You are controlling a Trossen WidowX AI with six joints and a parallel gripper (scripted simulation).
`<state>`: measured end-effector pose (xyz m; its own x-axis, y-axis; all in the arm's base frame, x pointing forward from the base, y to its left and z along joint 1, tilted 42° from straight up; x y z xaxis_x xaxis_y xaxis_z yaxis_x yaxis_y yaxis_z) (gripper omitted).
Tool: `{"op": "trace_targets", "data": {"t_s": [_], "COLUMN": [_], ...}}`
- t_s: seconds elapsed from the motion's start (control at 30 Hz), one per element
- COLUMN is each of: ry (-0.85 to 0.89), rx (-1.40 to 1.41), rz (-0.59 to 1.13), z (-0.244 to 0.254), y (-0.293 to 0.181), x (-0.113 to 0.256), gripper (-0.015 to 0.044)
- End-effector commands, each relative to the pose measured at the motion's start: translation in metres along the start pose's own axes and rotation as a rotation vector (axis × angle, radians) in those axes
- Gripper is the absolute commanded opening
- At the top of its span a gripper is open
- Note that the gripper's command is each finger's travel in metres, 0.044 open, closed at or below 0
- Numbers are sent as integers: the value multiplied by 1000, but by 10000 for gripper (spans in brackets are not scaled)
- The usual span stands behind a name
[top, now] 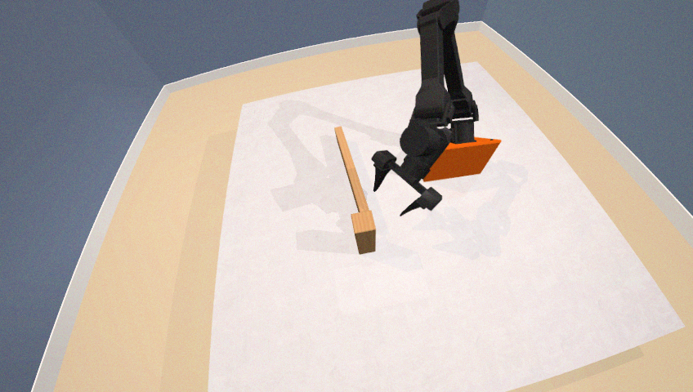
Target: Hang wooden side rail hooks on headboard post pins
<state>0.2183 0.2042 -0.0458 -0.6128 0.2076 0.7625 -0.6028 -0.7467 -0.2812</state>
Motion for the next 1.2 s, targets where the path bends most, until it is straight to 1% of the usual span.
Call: {"op": "trace_targets", "data": {"t_s": [0.0, 0.3, 0.6, 0.9, 1.17], "ry": [-15, -85, -157, -223, -259], "rx": [100, 532, 963, 1398, 1779], "rz": [-5, -12, 19, 90, 192], "z": [3, 16, 30, 42, 53], "y": [-1, -3, -4, -3, -2], "x": [-1, -8, -14, -18, -21], "gripper": [440, 440, 440, 440, 440]}}
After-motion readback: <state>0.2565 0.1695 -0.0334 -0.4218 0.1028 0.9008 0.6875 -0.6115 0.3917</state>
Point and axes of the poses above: the point midway between the two fingers, 35 mm back from their tips, its own x axis back along the fingers, its own z axis across the jaws, y = z × x, the point moved 4 cm from there along x, back along the fingers, and after that the axes turned 13 degrees about -x, right-handed, at the moved point
